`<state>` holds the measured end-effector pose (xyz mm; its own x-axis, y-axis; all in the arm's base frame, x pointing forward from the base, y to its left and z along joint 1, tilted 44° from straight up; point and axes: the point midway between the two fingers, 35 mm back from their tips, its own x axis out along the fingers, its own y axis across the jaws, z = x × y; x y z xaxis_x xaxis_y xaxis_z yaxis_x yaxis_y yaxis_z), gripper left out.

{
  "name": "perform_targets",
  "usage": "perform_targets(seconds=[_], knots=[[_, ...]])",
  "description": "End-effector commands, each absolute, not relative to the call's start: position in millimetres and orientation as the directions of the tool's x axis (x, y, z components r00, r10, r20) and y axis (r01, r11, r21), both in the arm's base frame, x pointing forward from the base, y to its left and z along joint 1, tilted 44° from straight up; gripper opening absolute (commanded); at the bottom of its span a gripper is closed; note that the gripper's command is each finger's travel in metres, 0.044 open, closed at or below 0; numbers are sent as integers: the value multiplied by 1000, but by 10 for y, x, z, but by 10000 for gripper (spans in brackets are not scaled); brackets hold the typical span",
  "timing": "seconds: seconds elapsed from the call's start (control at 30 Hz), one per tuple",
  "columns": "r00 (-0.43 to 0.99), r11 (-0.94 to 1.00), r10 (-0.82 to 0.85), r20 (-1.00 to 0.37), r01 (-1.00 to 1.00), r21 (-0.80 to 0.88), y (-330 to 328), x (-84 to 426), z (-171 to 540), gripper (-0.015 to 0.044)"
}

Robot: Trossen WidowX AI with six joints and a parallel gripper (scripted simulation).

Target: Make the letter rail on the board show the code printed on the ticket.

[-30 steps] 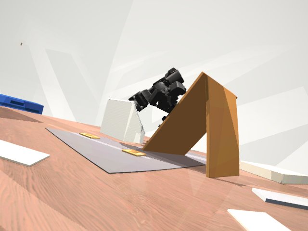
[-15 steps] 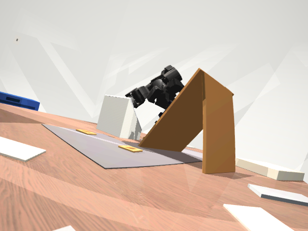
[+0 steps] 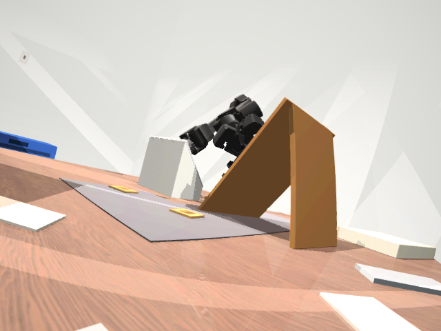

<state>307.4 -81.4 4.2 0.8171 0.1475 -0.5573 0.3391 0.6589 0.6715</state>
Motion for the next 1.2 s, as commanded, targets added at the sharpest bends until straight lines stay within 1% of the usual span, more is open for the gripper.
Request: perform_targets(seconds=[0.0, 0.73, 1.1, 1.17], knots=[[817, 658, 146, -557, 340, 672, -796, 3085, 66, 0], [818, 658, 146, -557, 340, 672, -729, 3124, 138, 0], [817, 658, 146, -557, 340, 672, -737, 3085, 151, 289], [817, 658, 146, -557, 340, 672, -743, 3058, 171, 295]])
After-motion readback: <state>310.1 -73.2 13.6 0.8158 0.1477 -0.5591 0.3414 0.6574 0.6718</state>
